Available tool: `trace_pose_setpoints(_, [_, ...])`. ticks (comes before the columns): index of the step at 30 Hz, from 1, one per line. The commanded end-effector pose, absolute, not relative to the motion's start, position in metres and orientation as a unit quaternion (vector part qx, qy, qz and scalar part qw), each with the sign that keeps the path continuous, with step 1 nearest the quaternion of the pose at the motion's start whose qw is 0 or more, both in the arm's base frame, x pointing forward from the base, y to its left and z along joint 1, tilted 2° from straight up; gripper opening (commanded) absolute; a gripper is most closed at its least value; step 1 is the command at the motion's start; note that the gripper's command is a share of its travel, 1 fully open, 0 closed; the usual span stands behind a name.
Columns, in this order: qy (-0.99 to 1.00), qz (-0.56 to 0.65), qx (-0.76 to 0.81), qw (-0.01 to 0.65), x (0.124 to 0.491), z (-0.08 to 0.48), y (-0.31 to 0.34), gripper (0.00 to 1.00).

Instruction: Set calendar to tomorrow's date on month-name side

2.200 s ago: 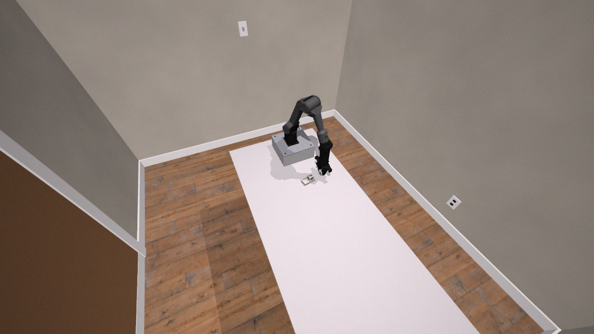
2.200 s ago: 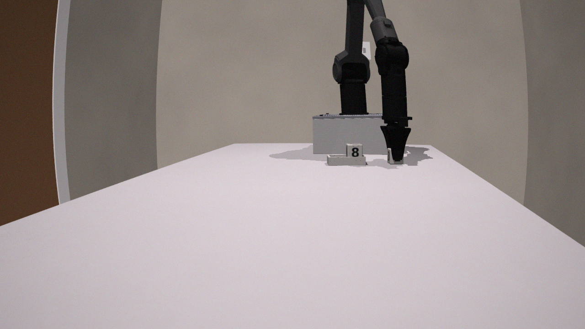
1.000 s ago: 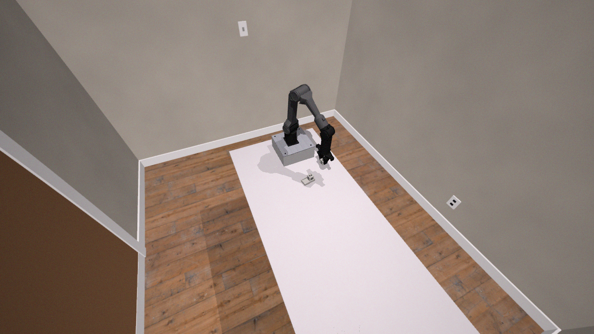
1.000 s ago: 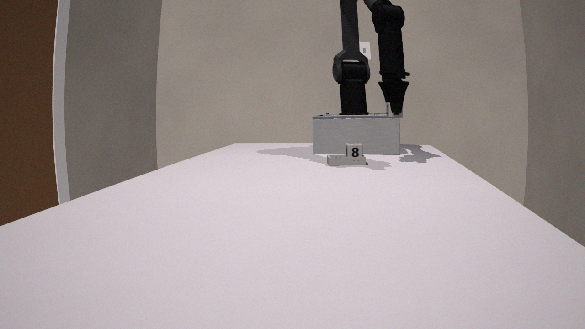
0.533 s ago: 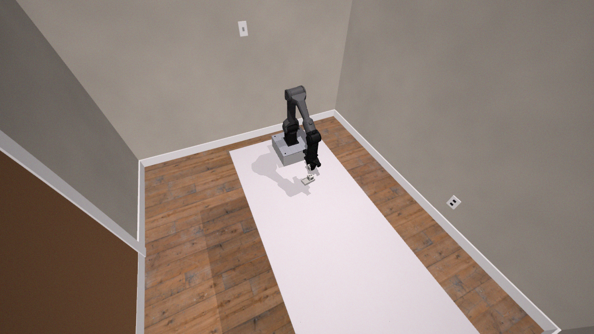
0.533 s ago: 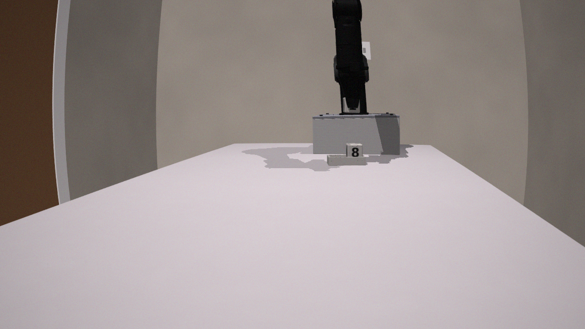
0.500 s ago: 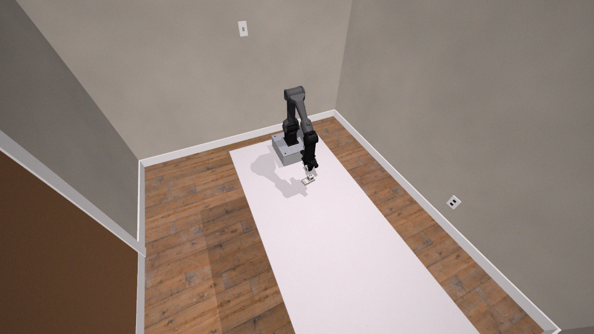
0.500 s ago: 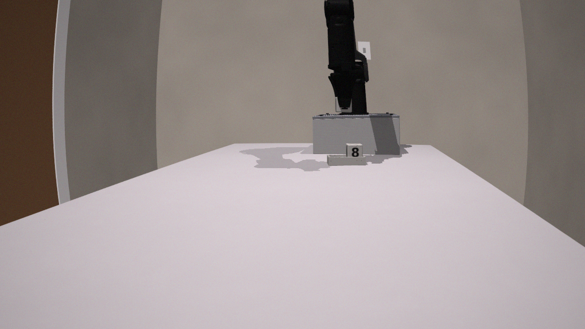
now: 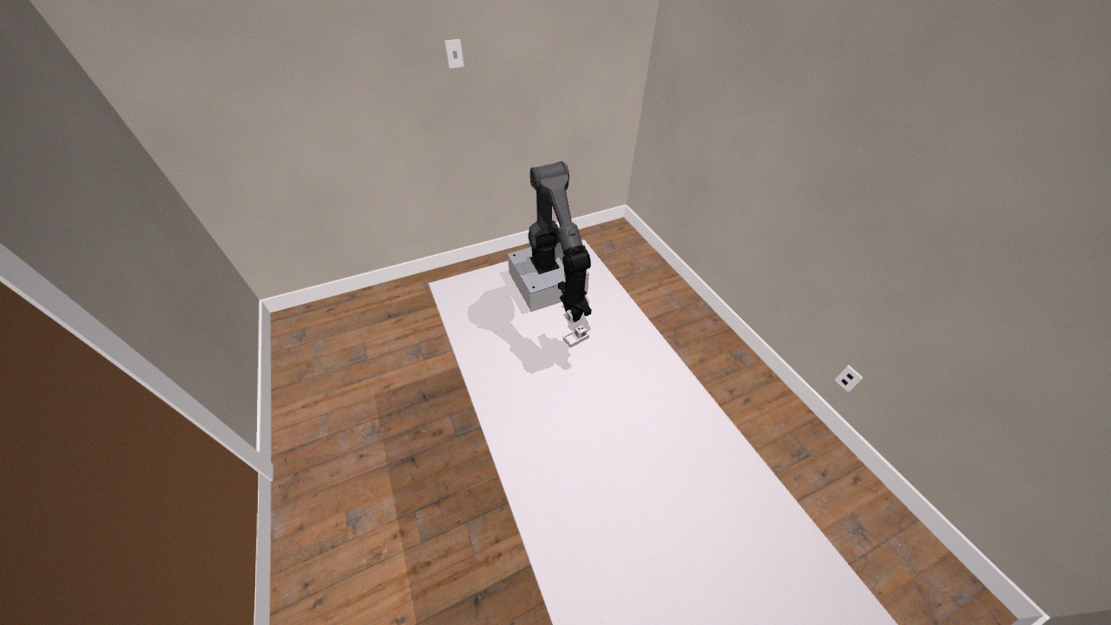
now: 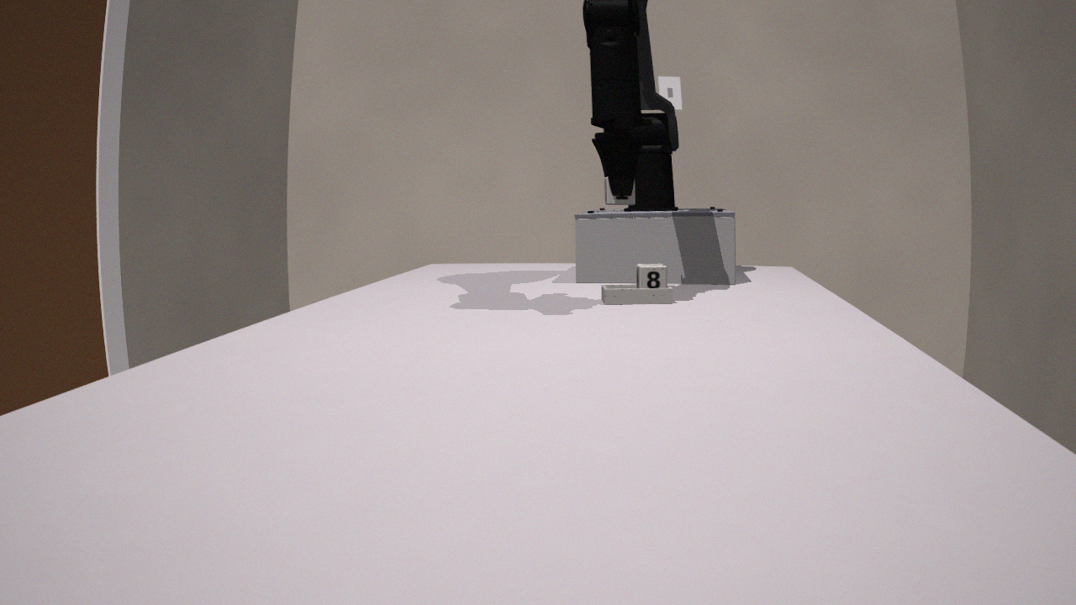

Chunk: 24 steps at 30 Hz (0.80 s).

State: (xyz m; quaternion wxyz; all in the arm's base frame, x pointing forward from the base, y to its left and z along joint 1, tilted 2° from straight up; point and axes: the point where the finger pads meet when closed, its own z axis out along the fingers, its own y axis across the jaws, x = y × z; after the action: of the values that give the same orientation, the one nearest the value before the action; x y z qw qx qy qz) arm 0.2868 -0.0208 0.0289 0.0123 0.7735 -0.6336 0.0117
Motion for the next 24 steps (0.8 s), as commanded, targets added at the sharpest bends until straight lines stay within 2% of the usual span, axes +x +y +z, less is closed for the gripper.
trace_pose_setpoints(1, [-0.634,0.012,0.773,0.011,0.287,0.029,-0.020,0.38])
trace_pose_setpoints(9, [-0.634,0.011,0.773,0.013,0.287,0.019,-0.021,0.38])
trace_pose_setpoints(24, [-0.634,0.011,0.773,0.013,0.287,-0.034,-0.023,0.38])
